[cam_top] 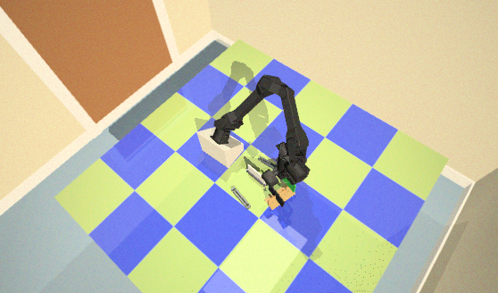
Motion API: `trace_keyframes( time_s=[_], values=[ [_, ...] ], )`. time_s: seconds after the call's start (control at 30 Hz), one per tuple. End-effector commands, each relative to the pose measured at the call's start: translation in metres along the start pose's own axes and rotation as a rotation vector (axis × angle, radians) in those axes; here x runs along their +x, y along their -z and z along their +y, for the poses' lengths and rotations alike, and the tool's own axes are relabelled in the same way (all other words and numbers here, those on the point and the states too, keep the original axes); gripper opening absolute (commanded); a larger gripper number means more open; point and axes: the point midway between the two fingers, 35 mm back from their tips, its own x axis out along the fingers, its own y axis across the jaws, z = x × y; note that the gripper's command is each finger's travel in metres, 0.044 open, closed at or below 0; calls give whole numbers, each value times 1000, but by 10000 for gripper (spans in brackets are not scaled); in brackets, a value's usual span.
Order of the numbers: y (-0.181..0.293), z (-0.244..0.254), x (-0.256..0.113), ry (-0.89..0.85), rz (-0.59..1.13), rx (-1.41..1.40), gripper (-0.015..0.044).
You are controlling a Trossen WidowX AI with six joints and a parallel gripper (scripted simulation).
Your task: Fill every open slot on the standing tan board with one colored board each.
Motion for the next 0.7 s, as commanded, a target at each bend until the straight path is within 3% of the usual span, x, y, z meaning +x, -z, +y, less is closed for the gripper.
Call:
trace_keyframes(
  time_s=[0.0, 0.33, 0.67],
  values=[
    [-4, -4, 3, 4, 6, 20, 0],
    [-4, -4, 28, 3, 6, 20, 0],
    [-4, -4, 30, 3, 6, 20, 0]
  ],
)
